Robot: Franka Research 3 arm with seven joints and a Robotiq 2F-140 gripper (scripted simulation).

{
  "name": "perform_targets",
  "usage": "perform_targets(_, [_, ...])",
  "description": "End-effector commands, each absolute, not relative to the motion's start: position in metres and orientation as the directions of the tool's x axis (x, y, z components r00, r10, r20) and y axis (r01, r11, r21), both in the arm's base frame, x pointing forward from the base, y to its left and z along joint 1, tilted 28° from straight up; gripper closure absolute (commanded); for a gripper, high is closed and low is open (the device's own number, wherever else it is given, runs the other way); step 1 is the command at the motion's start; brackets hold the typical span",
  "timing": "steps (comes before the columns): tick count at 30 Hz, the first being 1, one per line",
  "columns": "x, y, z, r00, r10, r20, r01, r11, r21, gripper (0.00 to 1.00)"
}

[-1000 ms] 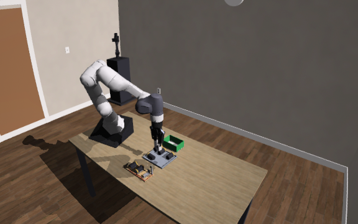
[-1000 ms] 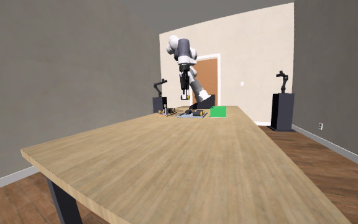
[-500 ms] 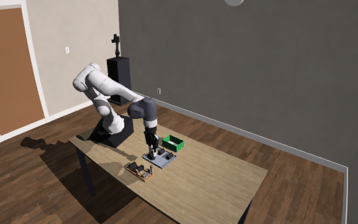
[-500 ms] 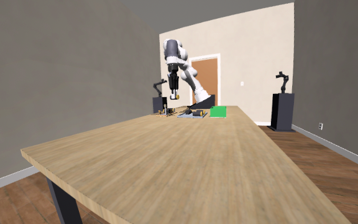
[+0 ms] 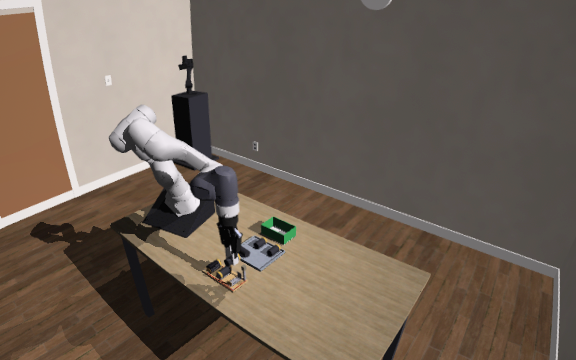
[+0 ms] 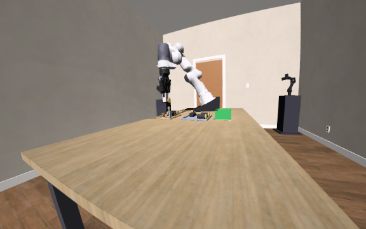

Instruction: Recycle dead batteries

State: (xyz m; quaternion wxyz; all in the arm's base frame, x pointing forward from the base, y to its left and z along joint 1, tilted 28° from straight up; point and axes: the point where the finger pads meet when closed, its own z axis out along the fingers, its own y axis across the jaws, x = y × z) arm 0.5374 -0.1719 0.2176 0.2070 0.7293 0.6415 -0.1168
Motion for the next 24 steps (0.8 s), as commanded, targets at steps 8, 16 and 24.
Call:
perform_targets(8, [0.537,-0.172,0.219,0.024,0.89,-0.455,0.995,0.021,0.094,0.84])
perform_targets(16, [0.537,-0.172,0.219,0.021,0.89,-0.455,0.995,0.024,0.093,0.84])
perform_targets(24, [0.541,-0.191,0.181,0.021,0.89,-0.455,0.995,0.024,0.093,0.84])
